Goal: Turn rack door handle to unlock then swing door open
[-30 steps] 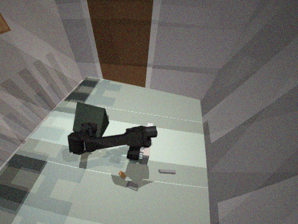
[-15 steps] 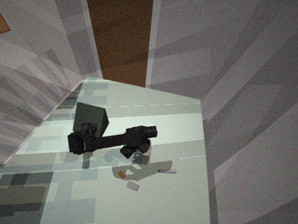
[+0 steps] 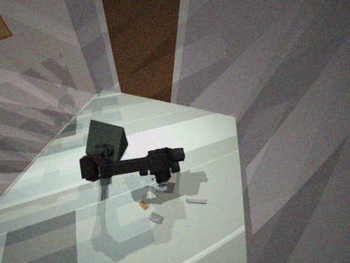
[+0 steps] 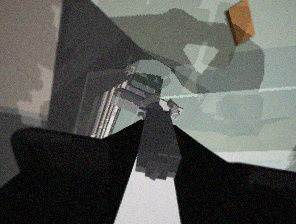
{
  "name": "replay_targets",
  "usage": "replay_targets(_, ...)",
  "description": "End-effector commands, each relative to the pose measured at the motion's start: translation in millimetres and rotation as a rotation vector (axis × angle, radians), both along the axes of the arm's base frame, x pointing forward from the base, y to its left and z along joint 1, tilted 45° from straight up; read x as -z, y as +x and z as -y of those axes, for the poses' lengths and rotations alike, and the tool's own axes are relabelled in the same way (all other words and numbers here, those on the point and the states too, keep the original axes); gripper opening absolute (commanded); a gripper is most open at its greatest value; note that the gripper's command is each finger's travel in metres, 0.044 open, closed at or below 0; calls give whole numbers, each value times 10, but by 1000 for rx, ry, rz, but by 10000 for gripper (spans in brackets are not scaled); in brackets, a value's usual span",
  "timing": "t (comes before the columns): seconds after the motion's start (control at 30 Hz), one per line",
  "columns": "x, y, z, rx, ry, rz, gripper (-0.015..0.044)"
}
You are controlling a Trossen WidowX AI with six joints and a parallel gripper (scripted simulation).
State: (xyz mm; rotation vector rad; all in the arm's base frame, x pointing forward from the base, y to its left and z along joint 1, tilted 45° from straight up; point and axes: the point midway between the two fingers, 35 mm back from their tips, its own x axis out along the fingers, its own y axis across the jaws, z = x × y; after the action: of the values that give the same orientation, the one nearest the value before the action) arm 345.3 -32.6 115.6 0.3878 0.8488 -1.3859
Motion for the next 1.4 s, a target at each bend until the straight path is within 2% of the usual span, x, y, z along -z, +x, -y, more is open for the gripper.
replay_targets(0.0, 8, -1, 10, 144, -12, 135, 17)
replay_targets(0.3, 8, -1, 10, 437, -29, 421, 17)
replay_targets(1.07, 8, -1, 10, 443, -29, 426, 17)
replay_targets(1.37, 8, -1, 10, 443, -29, 426, 253)
